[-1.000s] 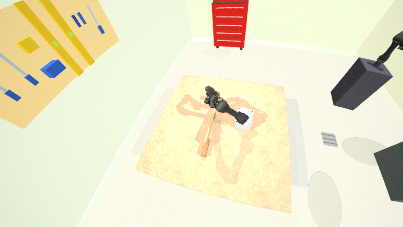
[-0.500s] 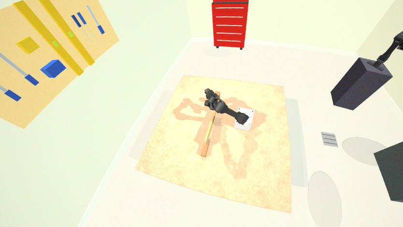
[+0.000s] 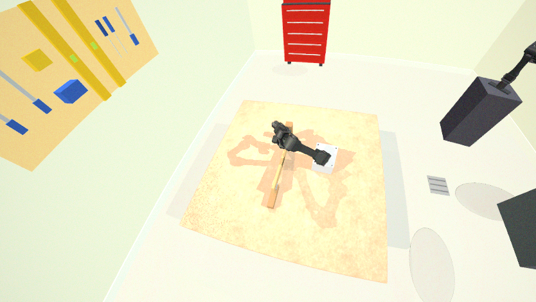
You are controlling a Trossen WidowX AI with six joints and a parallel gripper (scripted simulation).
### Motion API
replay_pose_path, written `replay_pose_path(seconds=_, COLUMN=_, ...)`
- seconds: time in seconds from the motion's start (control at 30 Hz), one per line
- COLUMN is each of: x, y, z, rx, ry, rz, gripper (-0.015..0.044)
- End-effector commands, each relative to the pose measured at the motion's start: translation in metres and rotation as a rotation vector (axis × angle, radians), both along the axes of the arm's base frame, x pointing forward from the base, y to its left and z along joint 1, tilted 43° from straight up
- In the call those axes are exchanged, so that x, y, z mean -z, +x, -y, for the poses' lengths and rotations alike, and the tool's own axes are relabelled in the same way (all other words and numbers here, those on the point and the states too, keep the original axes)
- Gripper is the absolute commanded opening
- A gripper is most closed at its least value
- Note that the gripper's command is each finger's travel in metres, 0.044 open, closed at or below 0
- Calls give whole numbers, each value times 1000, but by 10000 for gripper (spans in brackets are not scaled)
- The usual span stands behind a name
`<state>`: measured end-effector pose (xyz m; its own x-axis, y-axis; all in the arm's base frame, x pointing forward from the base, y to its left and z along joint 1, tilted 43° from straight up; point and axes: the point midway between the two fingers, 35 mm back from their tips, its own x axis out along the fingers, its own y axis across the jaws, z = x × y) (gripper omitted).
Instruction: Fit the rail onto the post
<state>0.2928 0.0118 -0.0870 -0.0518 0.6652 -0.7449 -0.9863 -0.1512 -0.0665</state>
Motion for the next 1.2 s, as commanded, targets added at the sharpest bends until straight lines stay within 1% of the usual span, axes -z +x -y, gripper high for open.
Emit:
replay_pose_path(seconds=0.0, x=4, y=-2, z=-6, rx=2, ry=6, rz=-5, gripper=440)
replay_pose_path(seconds=0.57, x=20, y=-5, z=-24, rx=1, ry=10, rz=-6, gripper=440)
replay_pose_path(seconds=1.03, x=20, y=-5, z=-24, rx=1, ry=10, rz=-6, gripper=72)
replay_pose_path(seconds=1.17, x=20, y=-5, z=-24, rx=1, ry=10, rz=-6, gripper=46)
